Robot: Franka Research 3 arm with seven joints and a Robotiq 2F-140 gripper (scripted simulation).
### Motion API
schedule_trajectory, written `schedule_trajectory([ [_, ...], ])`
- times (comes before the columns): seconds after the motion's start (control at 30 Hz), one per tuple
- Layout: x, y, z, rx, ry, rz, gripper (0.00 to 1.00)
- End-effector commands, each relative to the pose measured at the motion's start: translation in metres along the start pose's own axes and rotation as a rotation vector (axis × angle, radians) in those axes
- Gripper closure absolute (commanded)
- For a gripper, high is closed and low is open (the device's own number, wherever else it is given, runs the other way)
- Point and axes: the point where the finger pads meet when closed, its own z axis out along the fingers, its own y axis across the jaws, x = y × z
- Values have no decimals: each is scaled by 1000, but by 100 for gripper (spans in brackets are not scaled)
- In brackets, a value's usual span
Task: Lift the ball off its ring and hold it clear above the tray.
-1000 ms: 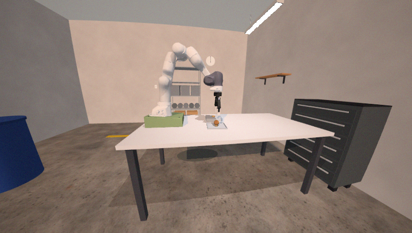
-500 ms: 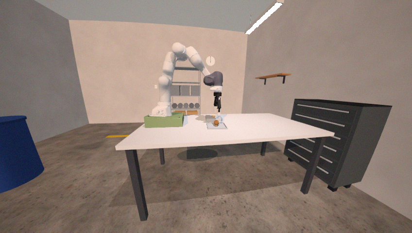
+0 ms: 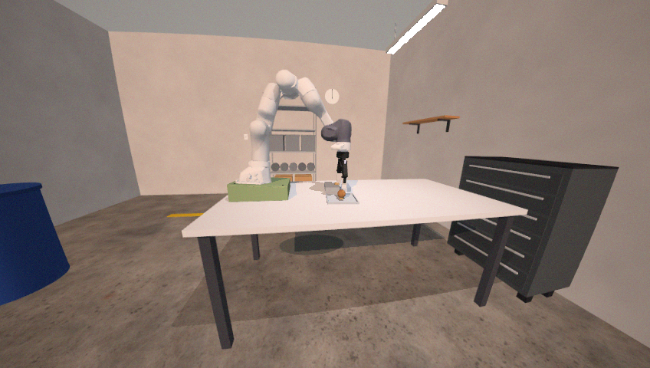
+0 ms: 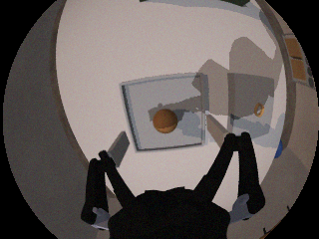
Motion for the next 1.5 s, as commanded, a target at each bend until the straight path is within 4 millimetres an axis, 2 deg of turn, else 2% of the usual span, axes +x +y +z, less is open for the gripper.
schedule_trajectory([
  [0.0, -5, -2, 30, 1, -15, -22, 0],
  [0.03, -5, -2, 30, 1, -15, -22, 0],
  [0.1, -5, -2, 52, 1, -15, -22, 0],
  [0.17, -5, -2, 62, 2, -14, -22, 0],
  [0.6, -5, -2, 63, 2, -14, -21, 0],
  [0.63, -5, -2, 63, 2, -14, -21, 100],
  [1.47, -5, -2, 63, 2, -14, -21, 100],
])
